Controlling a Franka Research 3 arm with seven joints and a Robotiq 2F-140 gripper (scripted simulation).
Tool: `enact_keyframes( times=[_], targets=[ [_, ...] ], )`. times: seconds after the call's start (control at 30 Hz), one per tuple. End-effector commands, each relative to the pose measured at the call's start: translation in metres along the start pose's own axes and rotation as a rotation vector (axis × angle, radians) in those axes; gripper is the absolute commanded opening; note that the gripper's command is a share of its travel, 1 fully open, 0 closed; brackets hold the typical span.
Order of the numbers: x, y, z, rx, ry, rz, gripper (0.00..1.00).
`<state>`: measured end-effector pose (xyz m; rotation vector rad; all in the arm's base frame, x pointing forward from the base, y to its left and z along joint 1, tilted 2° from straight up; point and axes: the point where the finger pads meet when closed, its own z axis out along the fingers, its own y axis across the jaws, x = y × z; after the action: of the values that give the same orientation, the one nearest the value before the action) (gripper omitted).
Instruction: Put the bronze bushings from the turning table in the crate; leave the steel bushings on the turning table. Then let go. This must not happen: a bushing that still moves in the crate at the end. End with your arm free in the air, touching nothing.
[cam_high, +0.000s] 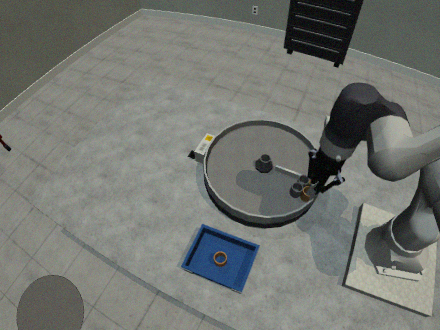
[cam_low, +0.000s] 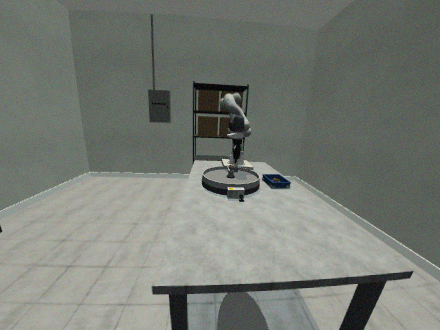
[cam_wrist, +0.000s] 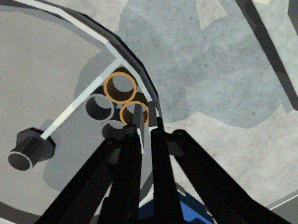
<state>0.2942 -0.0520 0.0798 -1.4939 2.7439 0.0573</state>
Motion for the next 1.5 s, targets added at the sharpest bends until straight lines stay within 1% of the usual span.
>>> enact_keyframes(
  times=[0.0, 0.4, 0.6, 0.9, 0.97, 1.13, 1.47],
  targets=[
    [0.001, 0.000, 0.001, 0.001, 0.002, -0.005, 0.00],
    [0.001, 0.000, -0.003, 0.001, 0.002, -0.005, 0.00],
    [0.001, 0.000, -0.021, 0.001, 0.002, -0.005, 0.00],
    [0.001, 0.000, -0.062, 0.001, 0.002, -0.005, 0.00],
    [0.001, 0.000, -0.062, 0.001, 0.002, -0.005, 0.00],
    [0.001, 0.000, -0.074, 0.001, 0.002, -0.005, 0.00],
    [0.001, 0.000, -0.075, 0.001, 0.002, -0.005, 0.00]
  ],
)
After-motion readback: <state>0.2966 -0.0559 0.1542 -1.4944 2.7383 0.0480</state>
